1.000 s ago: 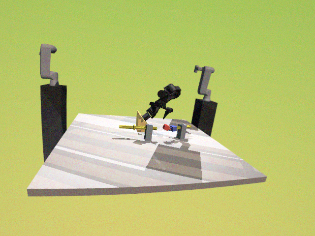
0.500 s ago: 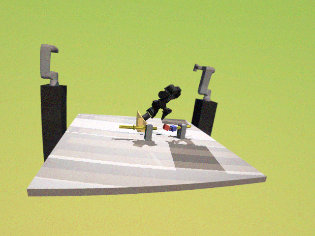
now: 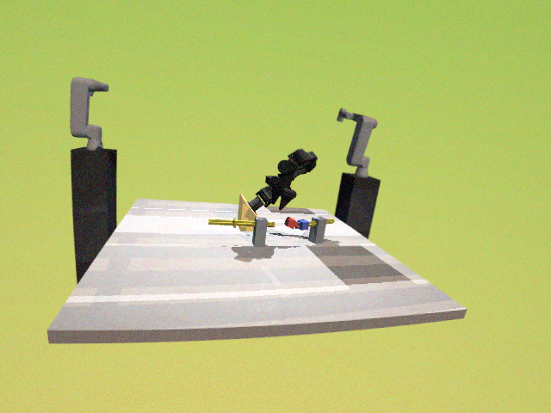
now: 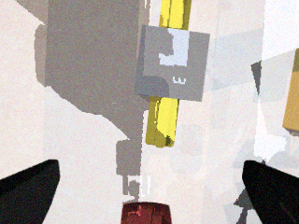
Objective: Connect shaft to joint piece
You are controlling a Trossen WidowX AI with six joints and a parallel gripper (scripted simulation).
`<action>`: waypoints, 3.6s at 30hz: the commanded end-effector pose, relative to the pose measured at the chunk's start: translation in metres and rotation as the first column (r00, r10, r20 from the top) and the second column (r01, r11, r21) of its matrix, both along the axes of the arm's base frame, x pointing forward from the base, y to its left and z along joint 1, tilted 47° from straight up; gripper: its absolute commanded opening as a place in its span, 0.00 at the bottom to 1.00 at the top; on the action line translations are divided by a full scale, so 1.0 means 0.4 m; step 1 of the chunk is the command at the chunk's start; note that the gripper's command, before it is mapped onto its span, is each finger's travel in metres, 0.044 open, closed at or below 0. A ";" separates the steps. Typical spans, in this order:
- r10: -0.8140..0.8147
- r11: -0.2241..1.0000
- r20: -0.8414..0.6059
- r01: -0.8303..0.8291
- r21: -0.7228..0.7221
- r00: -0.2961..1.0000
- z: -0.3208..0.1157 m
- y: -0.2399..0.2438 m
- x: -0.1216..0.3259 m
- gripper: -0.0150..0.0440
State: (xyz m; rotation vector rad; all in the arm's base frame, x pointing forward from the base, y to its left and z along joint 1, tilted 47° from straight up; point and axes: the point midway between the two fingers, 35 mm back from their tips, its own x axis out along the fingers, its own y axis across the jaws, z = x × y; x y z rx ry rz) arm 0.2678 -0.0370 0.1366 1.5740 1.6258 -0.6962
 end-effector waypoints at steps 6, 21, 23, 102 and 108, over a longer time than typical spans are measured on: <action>-0.017 1.000 -0.013 0.017 -0.007 1.000 -0.037 0.034 0.005 1.00; -0.016 1.000 -0.012 0.016 -0.002 1.000 -0.136 0.145 0.002 1.00; -0.016 1.000 -0.012 0.016 -0.002 1.000 -0.134 0.147 0.002 1.00; -0.016 1.000 -0.011 0.016 0.002 1.000 -0.069 0.308 -0.018 0.56; -0.016 1.000 -0.011 0.016 0.002 1.000 -0.069 0.308 -0.018 0.56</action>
